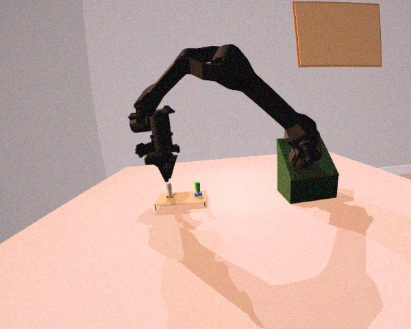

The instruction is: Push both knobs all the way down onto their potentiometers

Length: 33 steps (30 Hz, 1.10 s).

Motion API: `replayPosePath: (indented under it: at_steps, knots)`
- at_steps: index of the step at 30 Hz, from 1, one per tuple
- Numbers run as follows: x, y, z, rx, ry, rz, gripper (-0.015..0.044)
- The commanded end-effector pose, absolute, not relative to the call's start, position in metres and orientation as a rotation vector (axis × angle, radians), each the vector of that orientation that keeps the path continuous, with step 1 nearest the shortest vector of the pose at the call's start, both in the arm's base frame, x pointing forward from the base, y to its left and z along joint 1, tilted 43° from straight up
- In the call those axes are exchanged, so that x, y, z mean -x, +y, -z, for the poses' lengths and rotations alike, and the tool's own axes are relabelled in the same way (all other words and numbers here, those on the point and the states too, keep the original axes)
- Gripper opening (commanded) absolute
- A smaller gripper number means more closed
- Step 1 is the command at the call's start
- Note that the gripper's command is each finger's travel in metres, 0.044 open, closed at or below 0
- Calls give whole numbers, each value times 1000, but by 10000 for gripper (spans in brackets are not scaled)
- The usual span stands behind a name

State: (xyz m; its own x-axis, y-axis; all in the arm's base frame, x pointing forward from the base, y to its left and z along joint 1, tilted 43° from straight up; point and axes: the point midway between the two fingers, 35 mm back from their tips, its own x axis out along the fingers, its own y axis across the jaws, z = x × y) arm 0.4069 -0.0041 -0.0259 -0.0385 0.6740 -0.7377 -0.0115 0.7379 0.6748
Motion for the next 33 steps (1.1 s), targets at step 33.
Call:
replayPosePath:
  at_steps: [33]
  knots:
    - [-234, -19, 2, -559, 1530, -597, 440]
